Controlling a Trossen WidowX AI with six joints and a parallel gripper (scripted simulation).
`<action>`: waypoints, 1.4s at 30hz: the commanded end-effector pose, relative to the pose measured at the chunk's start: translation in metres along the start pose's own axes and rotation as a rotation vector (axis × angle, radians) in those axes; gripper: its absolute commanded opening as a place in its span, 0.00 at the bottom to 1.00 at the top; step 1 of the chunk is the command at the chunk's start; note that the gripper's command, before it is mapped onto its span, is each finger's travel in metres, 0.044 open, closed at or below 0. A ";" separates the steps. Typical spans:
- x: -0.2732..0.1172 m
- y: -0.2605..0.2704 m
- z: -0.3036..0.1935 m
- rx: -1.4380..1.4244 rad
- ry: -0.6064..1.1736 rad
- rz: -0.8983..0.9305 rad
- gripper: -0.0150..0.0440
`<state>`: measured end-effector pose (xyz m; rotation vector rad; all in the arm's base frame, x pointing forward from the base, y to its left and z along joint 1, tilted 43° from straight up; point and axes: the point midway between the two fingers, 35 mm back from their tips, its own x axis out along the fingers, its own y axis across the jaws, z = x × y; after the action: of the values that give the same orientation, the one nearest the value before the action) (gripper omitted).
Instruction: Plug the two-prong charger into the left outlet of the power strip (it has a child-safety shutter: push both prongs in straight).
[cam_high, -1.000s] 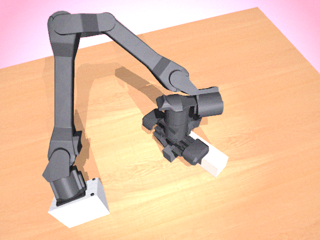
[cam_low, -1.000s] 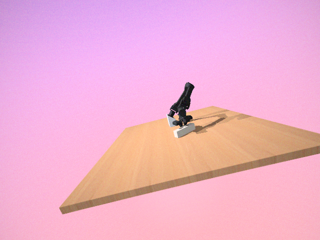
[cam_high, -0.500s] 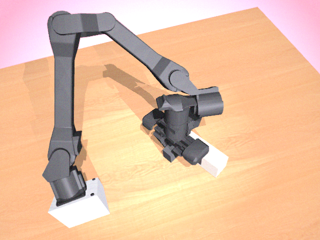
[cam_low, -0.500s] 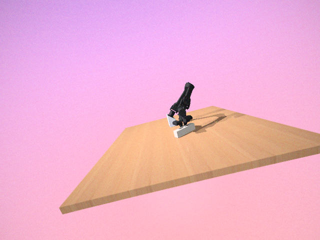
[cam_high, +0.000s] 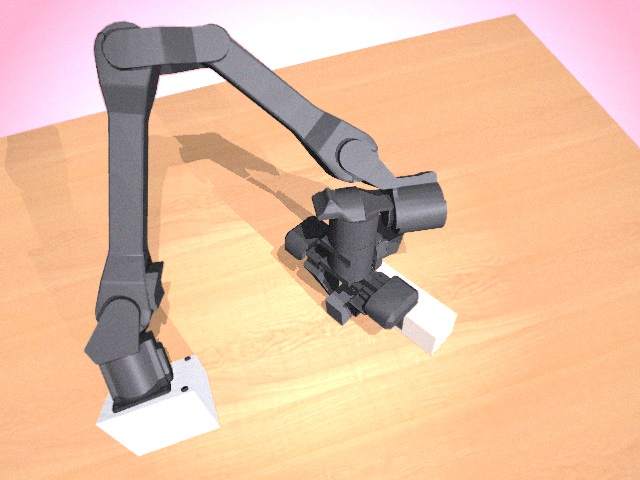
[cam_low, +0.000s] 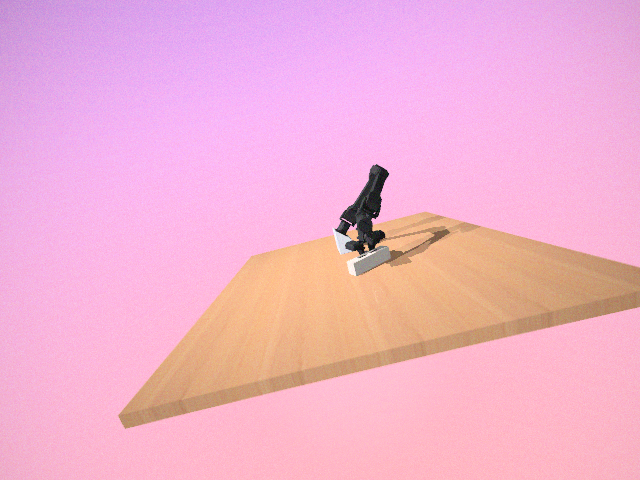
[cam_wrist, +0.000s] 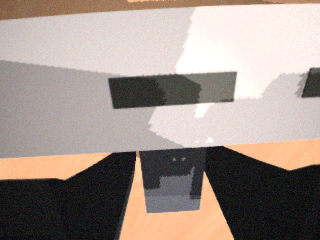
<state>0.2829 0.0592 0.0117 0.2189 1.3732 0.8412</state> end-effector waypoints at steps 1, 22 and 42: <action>0.000 0.000 0.001 0.000 -0.003 0.001 0.79; 0.000 0.000 -0.004 -0.006 -0.015 0.001 1.00; 0.001 0.000 -0.010 -0.013 -0.032 0.000 1.00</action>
<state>0.2745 0.0570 0.0064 0.2246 1.3533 0.8402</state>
